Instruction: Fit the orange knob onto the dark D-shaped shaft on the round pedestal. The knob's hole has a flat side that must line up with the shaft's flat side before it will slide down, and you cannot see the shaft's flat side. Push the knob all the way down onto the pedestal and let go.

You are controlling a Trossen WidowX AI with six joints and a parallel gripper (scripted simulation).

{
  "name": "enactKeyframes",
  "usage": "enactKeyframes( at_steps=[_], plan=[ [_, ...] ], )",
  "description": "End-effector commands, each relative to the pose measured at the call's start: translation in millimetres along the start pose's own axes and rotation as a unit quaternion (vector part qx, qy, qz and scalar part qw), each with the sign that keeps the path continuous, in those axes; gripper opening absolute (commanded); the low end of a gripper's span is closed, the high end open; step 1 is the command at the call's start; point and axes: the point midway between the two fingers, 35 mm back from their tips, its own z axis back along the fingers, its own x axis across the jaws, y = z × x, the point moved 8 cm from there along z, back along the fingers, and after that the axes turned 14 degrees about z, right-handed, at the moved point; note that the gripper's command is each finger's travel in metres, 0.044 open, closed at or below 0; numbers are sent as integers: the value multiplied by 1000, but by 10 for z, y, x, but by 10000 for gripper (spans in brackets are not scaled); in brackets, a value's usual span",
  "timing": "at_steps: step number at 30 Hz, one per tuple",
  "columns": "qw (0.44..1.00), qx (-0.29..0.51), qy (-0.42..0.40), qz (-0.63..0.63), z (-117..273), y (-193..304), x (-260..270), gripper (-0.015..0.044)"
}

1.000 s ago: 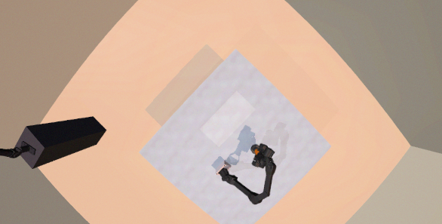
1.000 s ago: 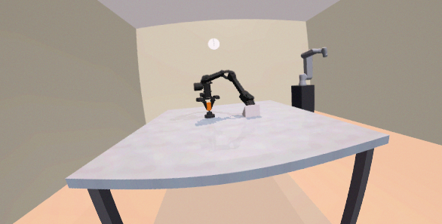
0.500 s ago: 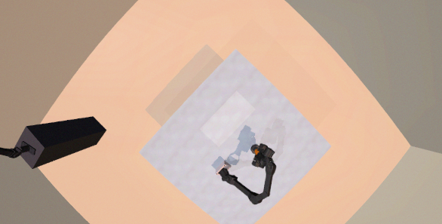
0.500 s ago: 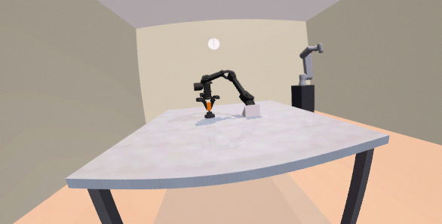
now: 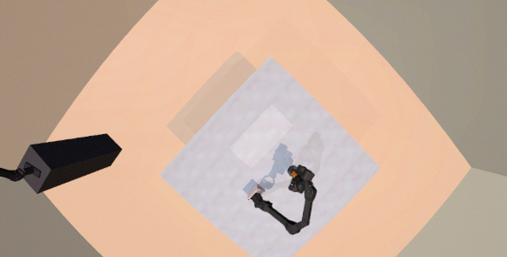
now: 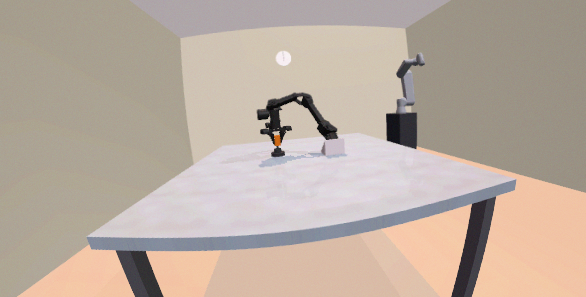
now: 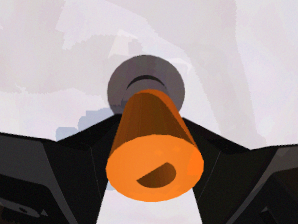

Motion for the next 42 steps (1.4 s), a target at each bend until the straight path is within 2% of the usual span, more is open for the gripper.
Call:
enactKeyframes(
  at_steps=[1, 42],
  plan=[
    [1000, 0, -3, -12, 24, 14, 13, 0],
    [999, 0, -3, -38, -30, -26, 29, 0]
  ],
)
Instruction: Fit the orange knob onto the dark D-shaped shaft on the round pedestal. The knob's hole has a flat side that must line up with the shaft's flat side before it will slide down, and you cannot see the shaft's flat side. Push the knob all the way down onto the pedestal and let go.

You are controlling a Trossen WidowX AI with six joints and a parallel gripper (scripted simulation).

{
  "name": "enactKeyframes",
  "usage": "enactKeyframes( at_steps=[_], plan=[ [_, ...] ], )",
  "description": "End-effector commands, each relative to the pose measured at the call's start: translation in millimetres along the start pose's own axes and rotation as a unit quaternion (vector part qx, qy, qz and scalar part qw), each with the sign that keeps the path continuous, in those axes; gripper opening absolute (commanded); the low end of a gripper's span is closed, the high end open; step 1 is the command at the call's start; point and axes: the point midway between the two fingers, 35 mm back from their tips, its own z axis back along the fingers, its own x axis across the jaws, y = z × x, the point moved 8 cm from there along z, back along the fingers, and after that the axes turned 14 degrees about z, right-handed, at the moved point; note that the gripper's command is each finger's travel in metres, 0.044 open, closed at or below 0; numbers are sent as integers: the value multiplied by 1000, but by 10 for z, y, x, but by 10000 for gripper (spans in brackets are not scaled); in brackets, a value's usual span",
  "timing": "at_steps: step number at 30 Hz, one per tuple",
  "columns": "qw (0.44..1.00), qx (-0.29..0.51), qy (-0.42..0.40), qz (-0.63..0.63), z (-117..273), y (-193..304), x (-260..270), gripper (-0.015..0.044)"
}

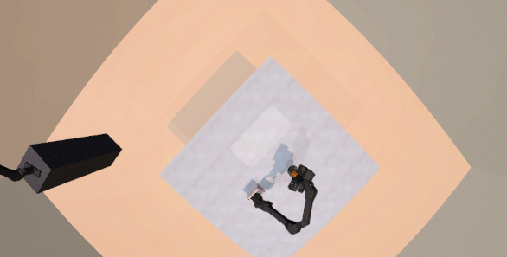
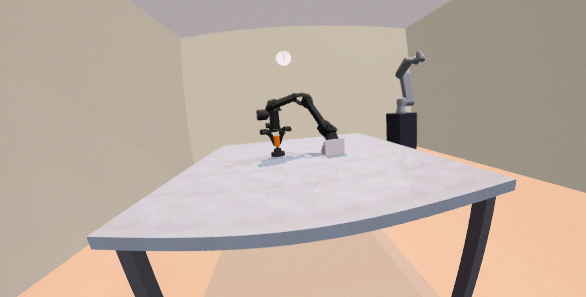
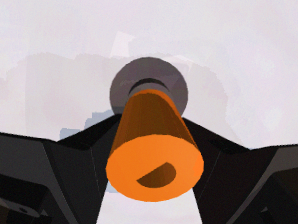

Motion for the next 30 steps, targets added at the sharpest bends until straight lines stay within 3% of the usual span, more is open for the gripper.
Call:
enactKeyframes(
  at_steps=[1, 30],
  plan=[
    [1000, -1, -2, 2, -3, 8, 7, 0],
    [1000, -1, -2, -6, -32, 9, 4, 0]
  ],
)
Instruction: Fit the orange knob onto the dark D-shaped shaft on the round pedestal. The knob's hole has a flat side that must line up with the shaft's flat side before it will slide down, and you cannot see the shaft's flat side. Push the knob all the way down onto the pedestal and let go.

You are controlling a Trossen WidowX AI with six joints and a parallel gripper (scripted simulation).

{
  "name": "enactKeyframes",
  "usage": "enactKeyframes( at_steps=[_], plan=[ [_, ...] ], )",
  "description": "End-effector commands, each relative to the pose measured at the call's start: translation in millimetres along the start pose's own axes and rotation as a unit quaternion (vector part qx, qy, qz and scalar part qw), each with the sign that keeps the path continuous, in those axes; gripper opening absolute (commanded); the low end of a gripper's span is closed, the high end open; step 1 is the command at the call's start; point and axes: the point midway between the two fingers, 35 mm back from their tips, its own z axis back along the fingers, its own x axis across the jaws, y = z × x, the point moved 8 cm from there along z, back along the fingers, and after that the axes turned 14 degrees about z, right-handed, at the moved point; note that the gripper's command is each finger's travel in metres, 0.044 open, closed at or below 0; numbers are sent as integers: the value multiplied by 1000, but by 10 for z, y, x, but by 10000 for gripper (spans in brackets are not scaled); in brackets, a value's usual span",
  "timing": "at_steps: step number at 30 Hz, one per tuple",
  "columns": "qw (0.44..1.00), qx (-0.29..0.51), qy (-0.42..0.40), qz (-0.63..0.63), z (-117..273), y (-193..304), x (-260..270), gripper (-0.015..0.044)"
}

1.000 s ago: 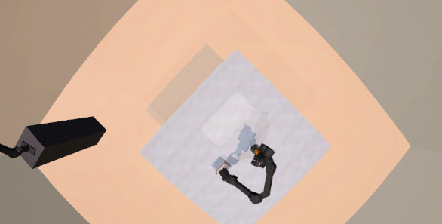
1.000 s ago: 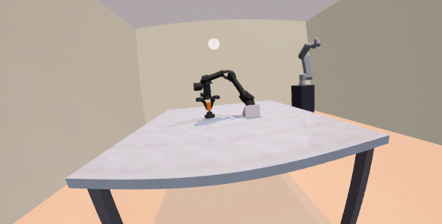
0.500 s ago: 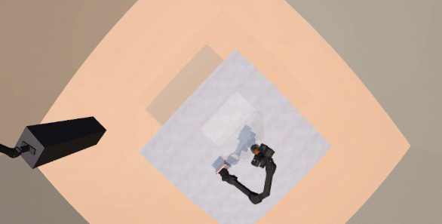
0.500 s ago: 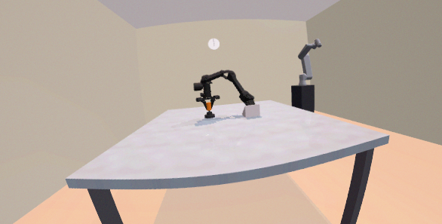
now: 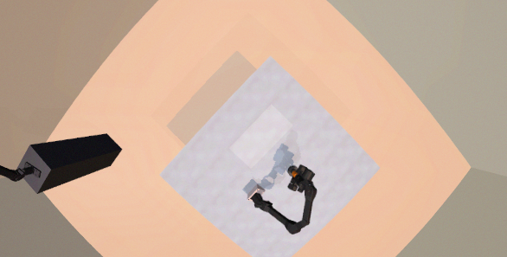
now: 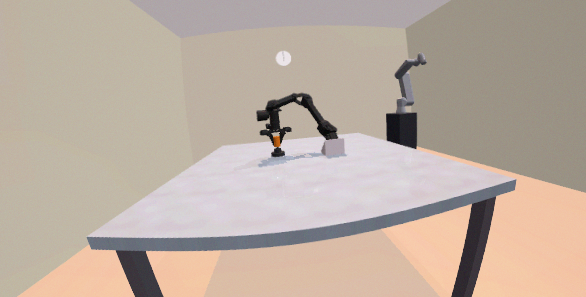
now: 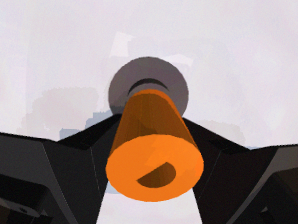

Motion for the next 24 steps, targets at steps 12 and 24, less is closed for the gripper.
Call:
enactKeyframes(
  at_steps=[12, 24],
  plan=[
    [1000, -2, -3, 0, -147, 18, -10, 0],
    [1000, 0, -1, -4, -133, 4, -14, 131]
  ],
)
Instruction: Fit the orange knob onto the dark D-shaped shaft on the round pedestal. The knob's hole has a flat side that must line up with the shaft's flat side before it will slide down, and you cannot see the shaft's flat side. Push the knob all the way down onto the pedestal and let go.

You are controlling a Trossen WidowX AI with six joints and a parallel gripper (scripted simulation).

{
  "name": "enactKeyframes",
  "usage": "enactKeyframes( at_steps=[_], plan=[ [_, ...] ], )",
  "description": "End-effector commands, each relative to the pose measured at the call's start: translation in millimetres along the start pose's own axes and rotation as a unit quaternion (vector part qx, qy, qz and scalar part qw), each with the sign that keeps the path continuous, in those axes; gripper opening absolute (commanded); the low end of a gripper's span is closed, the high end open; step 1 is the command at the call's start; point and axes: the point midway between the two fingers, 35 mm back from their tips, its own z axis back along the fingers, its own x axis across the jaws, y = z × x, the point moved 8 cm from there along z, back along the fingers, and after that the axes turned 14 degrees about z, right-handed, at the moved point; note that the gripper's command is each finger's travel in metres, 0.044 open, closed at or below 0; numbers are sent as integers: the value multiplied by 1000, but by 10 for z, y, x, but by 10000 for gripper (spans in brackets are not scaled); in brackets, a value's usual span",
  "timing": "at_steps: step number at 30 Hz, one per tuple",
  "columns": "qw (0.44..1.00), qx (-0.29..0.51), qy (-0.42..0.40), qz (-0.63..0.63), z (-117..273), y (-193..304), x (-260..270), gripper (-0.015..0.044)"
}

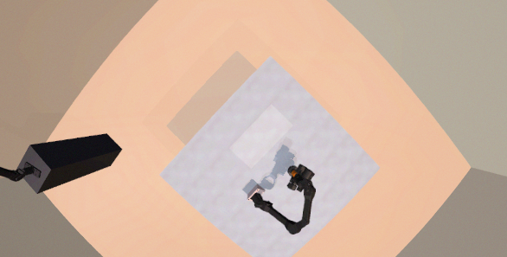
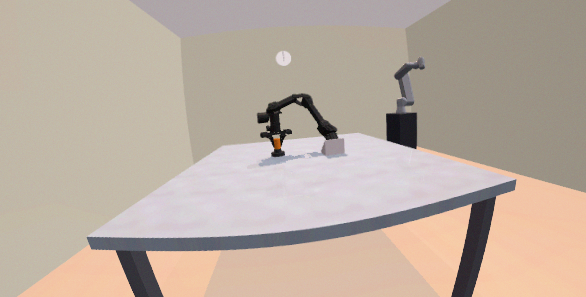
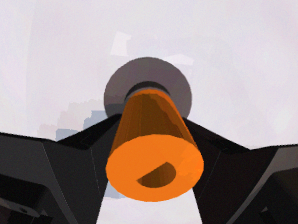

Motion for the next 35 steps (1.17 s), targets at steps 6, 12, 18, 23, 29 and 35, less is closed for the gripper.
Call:
enactKeyframes(
  at_steps=[6, 12, 18, 23, 29, 35],
  plan=[
    [1000, 0, 0, 0, 7, 1, 0, 289],
    [1000, 0, 0, 0, 7, 1, 0, 440],
    [1000, 0, 0, 0, 7, 1, 0, 440],
    [1000, 4, -5, 13, 495, 0, 36, 440],
    [1000, -2, -4, 17, 964, 15, 12, 440],
    [1000, -2, -4, 17, 964, 13, 24, 440]
  ],
)
